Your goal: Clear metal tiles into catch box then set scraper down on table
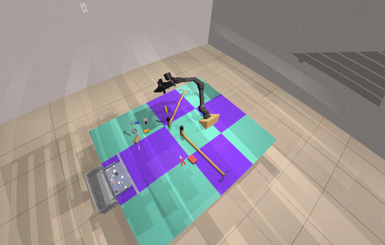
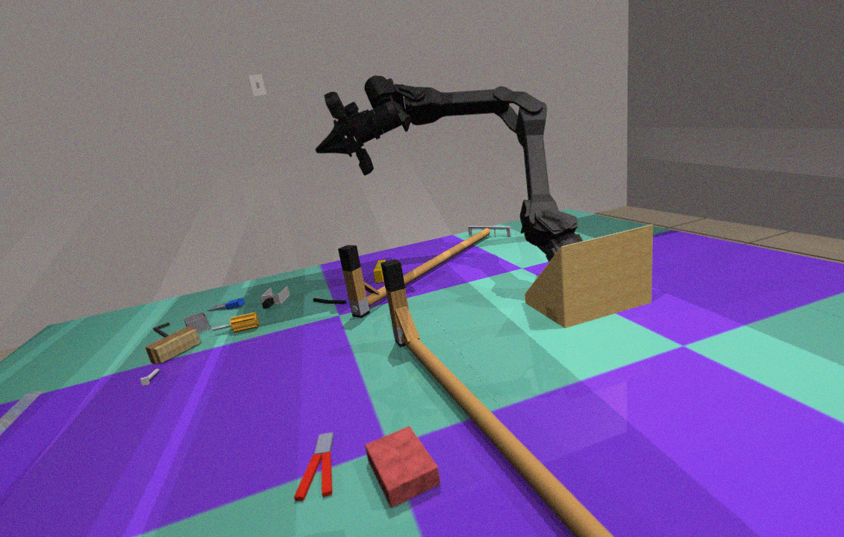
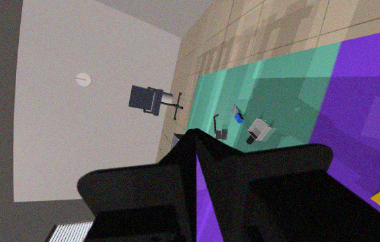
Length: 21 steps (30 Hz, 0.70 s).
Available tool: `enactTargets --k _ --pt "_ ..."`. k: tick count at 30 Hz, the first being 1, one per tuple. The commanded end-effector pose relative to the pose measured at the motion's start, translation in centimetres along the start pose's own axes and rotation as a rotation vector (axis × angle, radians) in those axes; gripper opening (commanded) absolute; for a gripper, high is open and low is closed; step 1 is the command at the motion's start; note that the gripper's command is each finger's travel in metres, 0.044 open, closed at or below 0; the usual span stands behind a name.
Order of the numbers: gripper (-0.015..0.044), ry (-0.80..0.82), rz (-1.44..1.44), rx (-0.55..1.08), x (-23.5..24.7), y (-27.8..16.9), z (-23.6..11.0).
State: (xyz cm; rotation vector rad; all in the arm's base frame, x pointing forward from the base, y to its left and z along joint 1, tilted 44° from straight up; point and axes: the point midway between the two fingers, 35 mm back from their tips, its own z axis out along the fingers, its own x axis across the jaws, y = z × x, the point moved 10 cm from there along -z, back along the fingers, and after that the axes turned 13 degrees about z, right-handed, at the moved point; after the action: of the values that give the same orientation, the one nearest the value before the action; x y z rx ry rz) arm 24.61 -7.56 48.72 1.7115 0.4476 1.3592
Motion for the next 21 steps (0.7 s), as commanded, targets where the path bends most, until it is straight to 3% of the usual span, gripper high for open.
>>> enactTargets --k 1,21 --pt "0.0 -0.044 0.003 0.04 -0.2 -1.2 0.6" --pt "0.0 -0.243 -0.05 0.216 -0.7 -6.7 2.5"
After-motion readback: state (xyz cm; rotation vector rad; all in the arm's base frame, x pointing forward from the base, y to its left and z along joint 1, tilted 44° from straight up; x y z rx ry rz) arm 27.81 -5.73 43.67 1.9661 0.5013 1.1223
